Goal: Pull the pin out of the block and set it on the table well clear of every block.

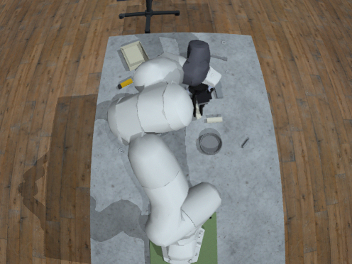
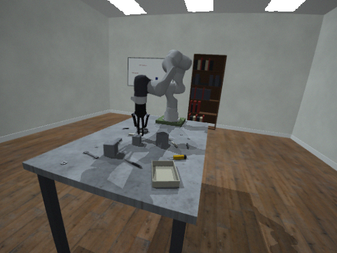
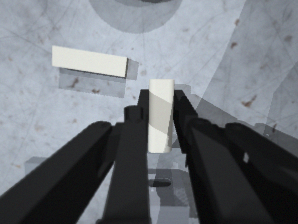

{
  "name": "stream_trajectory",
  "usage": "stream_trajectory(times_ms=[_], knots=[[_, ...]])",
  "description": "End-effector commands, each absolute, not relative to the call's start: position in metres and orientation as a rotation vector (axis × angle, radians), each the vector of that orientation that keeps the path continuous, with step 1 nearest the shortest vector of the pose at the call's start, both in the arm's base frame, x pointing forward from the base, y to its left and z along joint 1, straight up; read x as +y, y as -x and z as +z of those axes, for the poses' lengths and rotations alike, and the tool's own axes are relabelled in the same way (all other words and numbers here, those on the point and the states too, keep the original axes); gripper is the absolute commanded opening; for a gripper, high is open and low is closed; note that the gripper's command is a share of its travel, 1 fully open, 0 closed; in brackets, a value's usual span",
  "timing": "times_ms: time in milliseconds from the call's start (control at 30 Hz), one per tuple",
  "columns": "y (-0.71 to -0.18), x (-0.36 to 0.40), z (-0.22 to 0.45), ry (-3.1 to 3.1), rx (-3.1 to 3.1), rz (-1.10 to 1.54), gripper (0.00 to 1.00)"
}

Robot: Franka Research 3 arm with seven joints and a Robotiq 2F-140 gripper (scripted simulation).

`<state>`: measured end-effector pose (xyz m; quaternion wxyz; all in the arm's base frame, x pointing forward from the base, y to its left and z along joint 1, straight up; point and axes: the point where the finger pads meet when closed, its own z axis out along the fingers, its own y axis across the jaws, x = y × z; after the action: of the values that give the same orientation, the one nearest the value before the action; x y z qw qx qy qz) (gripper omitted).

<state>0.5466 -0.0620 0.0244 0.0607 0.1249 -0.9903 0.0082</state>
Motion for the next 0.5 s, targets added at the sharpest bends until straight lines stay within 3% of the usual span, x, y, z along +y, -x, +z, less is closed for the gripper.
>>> stream_trajectory(times_ms=[0,467], knots=[[-0.547,-0.064,0.026,-0.399,-2.997,0.033,0.1],[-0.537,-0.067,0.026,-0.402,-2.996,0.033,0.1]])
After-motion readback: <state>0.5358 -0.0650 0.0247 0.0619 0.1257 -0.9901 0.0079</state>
